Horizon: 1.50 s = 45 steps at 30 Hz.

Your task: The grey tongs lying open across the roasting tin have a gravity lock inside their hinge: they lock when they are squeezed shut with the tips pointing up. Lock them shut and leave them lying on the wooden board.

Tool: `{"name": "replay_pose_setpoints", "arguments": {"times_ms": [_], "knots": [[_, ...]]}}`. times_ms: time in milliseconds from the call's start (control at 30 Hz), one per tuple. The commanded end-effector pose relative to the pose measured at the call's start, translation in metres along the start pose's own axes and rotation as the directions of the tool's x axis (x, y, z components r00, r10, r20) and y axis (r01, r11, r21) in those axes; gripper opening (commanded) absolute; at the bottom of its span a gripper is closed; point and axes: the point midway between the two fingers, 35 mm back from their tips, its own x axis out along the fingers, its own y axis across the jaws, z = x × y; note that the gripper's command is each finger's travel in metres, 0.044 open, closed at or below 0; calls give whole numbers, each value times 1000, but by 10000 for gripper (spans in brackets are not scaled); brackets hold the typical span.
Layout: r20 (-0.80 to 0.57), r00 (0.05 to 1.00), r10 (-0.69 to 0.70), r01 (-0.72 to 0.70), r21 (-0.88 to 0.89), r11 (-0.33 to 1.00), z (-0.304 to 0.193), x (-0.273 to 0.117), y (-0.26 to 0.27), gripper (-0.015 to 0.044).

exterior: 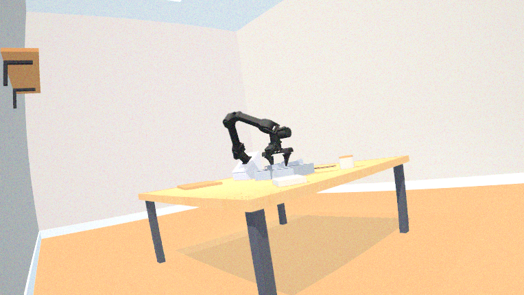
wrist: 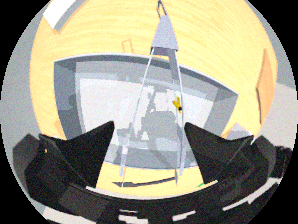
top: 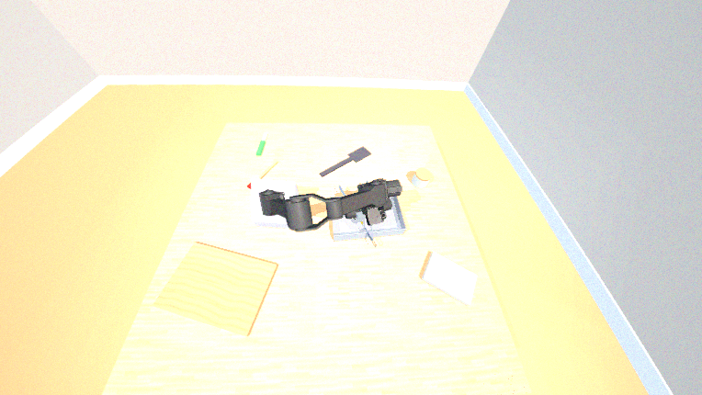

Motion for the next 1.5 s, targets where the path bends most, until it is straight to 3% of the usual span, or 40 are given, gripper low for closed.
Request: {"name": "replay_pose_setpoints", "arguments": {"times_ms": [0,600,1467], "knots": [[4,1000,-8,8,-8,1000,-1,8,-3,440],[7,1000,-10,10,-8,1000,0,33,-7,440],[4,1000,-4,4,0,1000,1,30,-4,267]]}}
